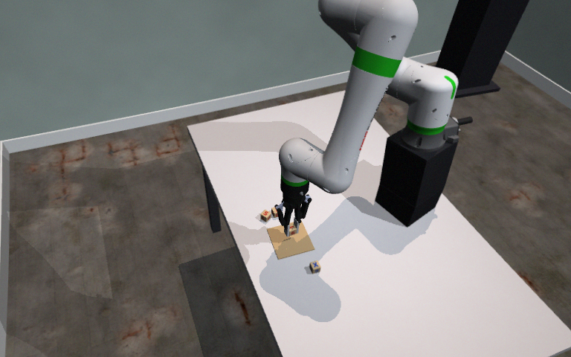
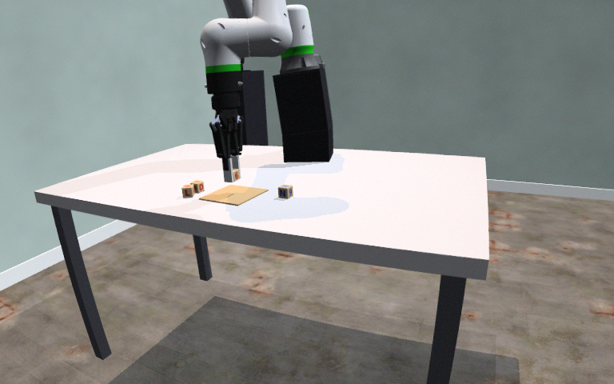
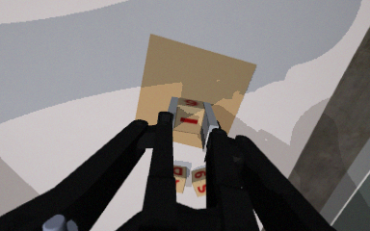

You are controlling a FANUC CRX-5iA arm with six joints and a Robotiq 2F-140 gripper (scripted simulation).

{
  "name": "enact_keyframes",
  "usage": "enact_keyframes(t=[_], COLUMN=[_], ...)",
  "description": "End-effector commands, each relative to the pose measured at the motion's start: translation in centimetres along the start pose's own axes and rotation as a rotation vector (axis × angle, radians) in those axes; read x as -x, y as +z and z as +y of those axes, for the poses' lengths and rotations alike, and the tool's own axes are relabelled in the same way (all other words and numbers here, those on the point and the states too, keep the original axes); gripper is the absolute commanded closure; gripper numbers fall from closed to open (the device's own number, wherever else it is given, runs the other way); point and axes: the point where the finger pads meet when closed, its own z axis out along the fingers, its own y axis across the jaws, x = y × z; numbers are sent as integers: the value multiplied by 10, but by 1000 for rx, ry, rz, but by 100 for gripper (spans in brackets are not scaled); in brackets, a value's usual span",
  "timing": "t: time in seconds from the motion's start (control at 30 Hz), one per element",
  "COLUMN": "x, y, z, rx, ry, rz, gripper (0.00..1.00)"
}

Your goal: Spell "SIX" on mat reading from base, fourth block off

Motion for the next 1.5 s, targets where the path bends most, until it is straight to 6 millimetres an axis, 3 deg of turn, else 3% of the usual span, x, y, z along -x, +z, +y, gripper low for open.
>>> enact_keyframes(t=[0.0, 0.27, 1.47], x=[0, 0, 0], y=[16, 33, 37], z=[1, 1, 1], rx=[1, 1, 1], ry=[0, 0, 0], rz=[-1, -1, -1], gripper=[84, 84, 84])
